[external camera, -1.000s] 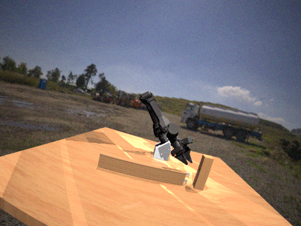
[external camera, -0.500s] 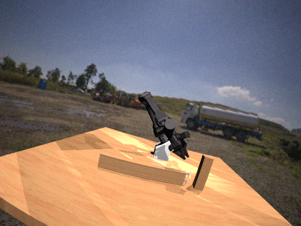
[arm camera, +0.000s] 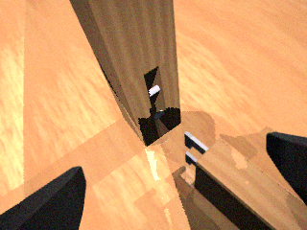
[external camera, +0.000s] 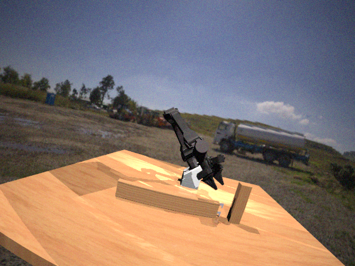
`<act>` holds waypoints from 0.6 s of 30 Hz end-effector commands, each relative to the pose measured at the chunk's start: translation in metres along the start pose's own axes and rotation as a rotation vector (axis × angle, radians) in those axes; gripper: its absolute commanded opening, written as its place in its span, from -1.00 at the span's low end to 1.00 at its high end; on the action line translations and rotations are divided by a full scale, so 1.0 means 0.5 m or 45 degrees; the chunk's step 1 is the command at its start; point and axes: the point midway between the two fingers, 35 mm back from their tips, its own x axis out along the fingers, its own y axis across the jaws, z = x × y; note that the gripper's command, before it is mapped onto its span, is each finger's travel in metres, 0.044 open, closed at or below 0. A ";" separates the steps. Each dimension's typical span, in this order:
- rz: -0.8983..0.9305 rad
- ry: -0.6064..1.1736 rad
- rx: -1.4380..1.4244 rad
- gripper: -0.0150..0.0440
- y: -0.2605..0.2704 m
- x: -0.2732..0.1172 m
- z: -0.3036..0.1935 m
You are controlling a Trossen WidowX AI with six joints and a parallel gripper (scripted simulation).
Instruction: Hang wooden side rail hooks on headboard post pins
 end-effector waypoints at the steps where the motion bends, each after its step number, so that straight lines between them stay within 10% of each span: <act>1: 0.001 0.097 0.297 1.00 -0.015 0.006 0.003; 18: -0.382 0.540 1.761 1.00 -0.070 0.004 0.005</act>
